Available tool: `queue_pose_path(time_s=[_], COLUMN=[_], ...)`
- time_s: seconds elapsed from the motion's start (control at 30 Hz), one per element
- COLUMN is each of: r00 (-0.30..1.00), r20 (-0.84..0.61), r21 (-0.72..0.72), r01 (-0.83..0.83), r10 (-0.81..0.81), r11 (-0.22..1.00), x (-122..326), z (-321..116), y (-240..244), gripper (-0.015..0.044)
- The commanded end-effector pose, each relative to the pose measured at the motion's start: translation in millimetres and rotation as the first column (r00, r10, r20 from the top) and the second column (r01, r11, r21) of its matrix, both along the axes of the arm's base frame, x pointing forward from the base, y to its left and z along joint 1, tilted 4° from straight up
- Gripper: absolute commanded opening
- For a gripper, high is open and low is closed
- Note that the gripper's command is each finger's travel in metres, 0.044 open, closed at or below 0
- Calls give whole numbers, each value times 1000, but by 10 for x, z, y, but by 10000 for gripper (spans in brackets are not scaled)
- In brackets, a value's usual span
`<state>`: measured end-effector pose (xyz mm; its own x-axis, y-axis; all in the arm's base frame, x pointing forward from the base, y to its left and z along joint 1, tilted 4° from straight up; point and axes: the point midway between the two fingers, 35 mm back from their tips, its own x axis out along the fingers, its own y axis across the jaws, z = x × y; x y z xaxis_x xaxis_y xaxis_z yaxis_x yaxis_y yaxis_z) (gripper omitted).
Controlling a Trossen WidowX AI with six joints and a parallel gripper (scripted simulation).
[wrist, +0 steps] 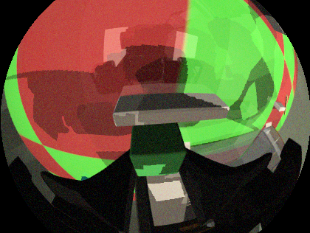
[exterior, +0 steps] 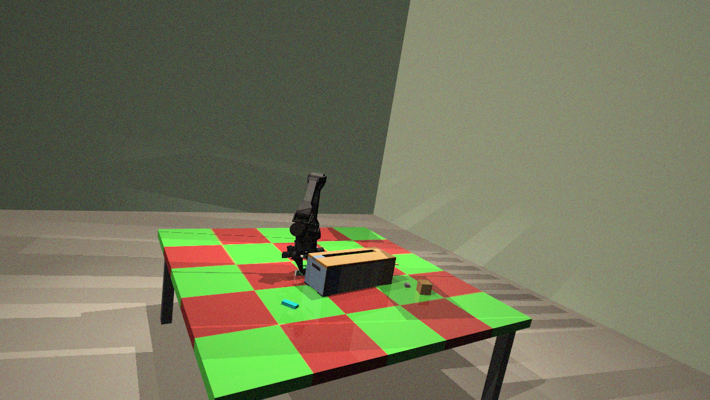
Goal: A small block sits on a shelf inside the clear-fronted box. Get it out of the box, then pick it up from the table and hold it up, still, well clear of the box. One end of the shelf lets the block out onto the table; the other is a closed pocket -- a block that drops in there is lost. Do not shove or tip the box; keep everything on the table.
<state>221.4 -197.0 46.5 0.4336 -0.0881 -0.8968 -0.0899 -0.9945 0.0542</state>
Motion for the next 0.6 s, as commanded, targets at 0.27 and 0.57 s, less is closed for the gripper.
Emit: queue_pose_path(time_s=[0.27, 0.57], r00=[999, 957], r20=[7, 34], r21=[-22, -29], r01=[46, 288], r10=[-46, -287], r11=[999, 957], x=[-27, -119], z=[524, 930], y=[29, 159], gripper=[0, 0])
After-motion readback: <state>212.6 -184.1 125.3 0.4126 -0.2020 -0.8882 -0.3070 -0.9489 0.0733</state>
